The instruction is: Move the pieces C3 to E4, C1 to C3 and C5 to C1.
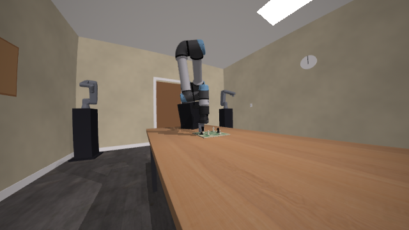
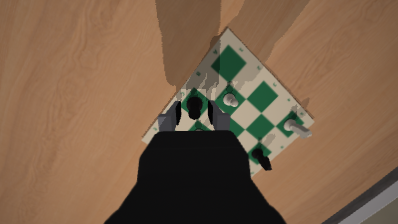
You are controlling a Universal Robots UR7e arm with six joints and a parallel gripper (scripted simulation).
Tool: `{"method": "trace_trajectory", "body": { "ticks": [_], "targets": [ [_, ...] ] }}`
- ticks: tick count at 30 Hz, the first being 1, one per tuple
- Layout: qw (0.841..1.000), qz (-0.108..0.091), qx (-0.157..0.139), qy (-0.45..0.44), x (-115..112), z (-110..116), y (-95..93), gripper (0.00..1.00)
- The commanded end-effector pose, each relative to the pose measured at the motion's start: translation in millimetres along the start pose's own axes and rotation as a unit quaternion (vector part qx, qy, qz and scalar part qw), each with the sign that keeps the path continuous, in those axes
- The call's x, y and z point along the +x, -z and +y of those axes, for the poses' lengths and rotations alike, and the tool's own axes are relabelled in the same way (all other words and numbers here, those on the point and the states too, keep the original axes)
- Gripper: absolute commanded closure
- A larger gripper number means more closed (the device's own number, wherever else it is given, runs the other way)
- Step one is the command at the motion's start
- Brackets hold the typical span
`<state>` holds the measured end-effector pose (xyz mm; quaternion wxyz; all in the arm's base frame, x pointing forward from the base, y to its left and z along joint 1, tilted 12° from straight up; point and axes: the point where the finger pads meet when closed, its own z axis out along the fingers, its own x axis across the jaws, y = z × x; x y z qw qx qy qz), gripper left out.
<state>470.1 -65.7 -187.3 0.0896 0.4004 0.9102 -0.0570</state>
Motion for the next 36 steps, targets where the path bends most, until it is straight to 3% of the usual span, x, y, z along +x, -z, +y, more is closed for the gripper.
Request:
{"method": "trace_trajectory", "body": {
  "ticks": [1, 7, 8, 36],
  "targets": [
    [1.0, -0.001, 0.0, 0.0, -0.4, 0.3, 0.4, 0.21],
    [1.0, -0.001, 0.0, 0.0, -0.4, 0.3, 0.4, 0.21],
    [1.0, -0.001, 0.0, 0.0, -0.4, 0.3, 0.4, 1.0],
    [1.0, -0.001, 0.0, 0.0, -0.4, 0.3, 0.4, 1.0]
  ]
}}
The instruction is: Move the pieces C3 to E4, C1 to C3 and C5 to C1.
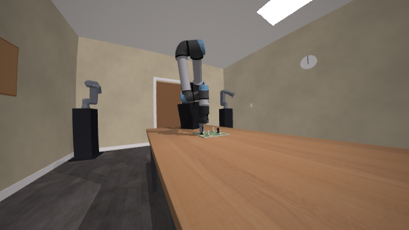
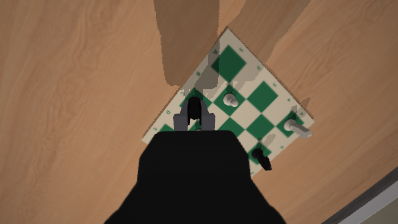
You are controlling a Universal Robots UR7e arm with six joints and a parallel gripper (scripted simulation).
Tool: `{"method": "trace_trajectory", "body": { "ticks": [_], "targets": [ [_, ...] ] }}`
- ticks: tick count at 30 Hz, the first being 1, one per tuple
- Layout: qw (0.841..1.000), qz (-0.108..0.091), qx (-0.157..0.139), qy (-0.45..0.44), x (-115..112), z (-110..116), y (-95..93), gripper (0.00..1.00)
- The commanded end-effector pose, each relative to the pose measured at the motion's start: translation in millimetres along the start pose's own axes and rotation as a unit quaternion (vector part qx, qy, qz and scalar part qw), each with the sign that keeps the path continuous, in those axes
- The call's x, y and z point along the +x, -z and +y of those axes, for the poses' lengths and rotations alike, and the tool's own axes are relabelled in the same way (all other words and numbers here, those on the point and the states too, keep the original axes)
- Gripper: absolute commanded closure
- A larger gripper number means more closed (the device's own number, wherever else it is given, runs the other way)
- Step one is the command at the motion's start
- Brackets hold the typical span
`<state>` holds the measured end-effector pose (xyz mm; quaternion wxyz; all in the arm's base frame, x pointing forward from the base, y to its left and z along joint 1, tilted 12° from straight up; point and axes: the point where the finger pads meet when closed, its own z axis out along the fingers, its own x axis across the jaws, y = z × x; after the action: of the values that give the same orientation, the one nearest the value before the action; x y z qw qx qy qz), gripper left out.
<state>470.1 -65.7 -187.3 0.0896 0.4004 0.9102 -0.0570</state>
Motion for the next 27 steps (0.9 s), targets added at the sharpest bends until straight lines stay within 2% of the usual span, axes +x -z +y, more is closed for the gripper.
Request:
{"method": "trace_trajectory", "body": {
  "ticks": [1, 15, 20, 27],
  "targets": [
    [1.0, -0.001, 0.0, 0.0, 0, 0, 0.4, 1.0],
    [1.0, -0.001, 0.0, 0.0, 0, 0, 6.8, 1.0],
    [1.0, -0.001, 0.0, 0.0, 0, 0, 21.9, 1.0],
    [1.0, -0.001, 0.0, 0.0, 0, 0, 53.4, 1.0]
  ]
}}
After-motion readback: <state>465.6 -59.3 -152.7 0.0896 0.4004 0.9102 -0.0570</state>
